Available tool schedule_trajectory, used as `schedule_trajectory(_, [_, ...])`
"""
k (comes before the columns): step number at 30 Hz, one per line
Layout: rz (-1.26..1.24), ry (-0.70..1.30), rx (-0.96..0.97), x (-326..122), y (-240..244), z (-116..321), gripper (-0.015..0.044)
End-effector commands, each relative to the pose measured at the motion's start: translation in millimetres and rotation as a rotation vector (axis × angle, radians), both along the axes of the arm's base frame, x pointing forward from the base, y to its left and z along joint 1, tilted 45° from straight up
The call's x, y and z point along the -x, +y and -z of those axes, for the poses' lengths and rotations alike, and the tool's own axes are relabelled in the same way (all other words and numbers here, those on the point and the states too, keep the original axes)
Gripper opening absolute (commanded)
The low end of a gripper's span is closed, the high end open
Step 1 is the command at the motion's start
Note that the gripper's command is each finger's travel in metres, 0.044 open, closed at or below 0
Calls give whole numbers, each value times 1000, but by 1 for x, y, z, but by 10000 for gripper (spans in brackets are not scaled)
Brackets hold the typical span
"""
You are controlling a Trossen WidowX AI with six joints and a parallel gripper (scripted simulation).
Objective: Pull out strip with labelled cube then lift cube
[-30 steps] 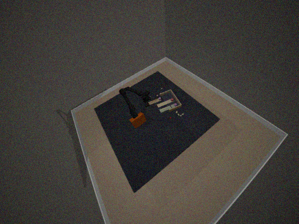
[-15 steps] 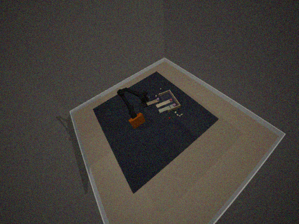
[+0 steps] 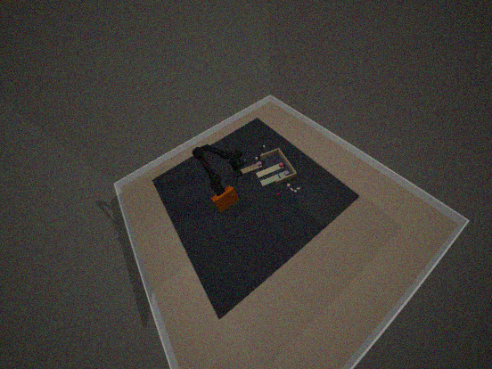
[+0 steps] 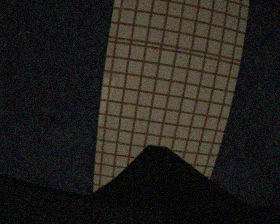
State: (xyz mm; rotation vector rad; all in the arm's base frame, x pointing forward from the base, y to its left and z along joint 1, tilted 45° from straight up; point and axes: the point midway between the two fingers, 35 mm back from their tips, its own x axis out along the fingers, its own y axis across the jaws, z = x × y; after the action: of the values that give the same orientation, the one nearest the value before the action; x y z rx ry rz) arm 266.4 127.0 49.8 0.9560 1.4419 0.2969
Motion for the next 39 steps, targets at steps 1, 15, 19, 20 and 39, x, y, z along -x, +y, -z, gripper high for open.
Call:
schedule_trajectory(1, [-20,22,-3,8,6,4,0])
schedule_trajectory(15, [-20,22,-1,4,-30,-29,0])
schedule_trajectory(19, [-20,22,-1,5,-31,-28,0])
schedule_trajectory(20, [-20,22,-1,6,-31,-27,0])
schedule_trajectory(39, [-2,36,-3,-58,-58,-23,440])
